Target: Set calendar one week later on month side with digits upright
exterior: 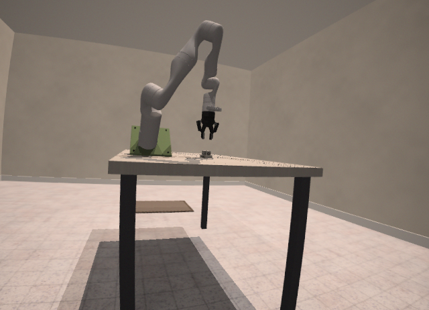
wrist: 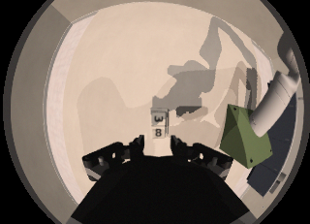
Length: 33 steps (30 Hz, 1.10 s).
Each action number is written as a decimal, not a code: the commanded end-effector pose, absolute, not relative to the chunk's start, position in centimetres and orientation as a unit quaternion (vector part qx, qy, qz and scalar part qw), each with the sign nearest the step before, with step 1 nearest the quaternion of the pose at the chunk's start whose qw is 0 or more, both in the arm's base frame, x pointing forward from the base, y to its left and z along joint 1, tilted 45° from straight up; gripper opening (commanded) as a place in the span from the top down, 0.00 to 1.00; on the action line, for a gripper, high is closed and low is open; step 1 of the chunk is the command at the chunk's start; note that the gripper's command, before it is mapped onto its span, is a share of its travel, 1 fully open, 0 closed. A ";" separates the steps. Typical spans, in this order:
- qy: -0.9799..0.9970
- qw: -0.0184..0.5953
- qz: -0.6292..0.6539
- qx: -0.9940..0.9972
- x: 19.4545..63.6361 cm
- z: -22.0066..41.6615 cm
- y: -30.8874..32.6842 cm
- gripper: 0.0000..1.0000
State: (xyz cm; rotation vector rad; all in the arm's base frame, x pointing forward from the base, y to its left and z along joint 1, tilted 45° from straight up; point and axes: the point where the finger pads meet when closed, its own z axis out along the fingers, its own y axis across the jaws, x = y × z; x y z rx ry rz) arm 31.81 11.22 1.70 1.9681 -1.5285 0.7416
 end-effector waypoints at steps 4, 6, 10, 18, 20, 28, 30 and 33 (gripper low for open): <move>-0.563 0.267 0.272 0.733 31.5 2.0 11.8 0.54; -0.563 0.267 0.272 0.733 31.5 2.0 11.8 0.00; -0.563 0.267 0.272 0.733 31.5 2.0 11.8 0.00; -0.563 0.267 0.272 0.733 31.5 2.0 11.8 0.00; -0.563 0.267 0.272 0.733 31.5 2.0 11.8 0.00; -0.564 0.266 0.272 0.733 31.6 2.1 12.0 0.00; -0.565 0.263 0.271 0.734 31.7 2.4 12.4 0.00; -0.564 0.268 0.273 0.731 31.5 3.2 12.6 0.00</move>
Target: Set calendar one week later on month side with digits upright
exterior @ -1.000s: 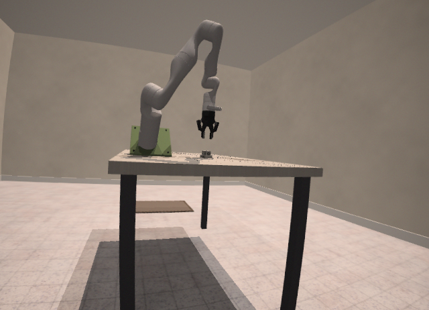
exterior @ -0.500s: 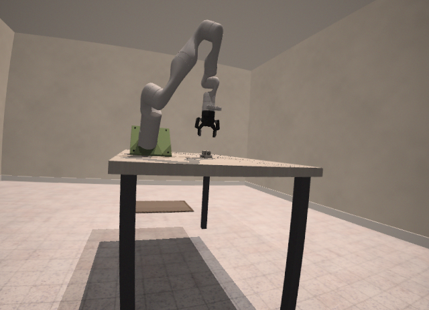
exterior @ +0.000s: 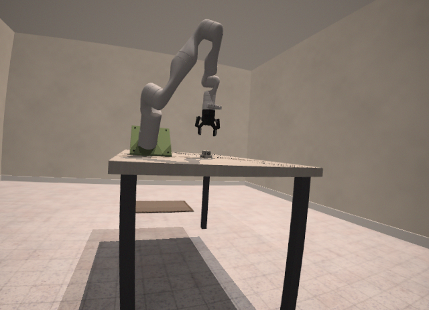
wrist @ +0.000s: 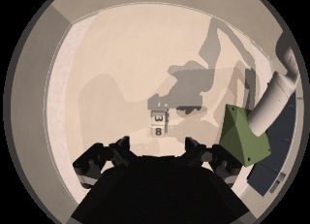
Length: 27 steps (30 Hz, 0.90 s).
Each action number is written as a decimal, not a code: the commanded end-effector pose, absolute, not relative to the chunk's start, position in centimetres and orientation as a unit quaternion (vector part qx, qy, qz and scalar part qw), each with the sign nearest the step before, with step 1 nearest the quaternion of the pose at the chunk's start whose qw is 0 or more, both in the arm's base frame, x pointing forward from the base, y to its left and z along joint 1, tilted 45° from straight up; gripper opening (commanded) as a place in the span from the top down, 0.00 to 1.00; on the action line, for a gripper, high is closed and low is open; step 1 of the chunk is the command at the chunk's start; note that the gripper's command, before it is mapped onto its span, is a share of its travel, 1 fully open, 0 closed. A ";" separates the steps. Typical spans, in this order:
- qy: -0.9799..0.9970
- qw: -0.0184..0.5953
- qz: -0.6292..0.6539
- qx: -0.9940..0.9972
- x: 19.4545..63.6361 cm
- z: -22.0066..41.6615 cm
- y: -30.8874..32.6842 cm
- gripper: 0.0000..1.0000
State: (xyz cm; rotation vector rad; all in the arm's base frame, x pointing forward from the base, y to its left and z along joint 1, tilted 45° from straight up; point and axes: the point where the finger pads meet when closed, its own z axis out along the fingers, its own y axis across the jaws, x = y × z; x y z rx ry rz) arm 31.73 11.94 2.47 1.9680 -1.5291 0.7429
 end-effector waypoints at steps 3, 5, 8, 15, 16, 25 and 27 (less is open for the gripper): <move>-0.564 0.268 0.273 0.731 31.4 3.7 13.1 0.00; -0.565 0.263 0.271 0.734 31.5 3.7 13.7 0.00; -0.564 0.268 0.273 0.732 31.2 4.9 14.3 0.00; -0.564 0.268 0.273 0.732 30.9 6.8 16.2 0.00; -0.564 0.266 0.272 0.733 31.0 6.9 16.5 0.00; -0.563 0.266 0.271 0.734 30.8 7.0 16.9 0.00; -0.563 0.266 0.271 0.734 30.8 7.0 16.9 0.00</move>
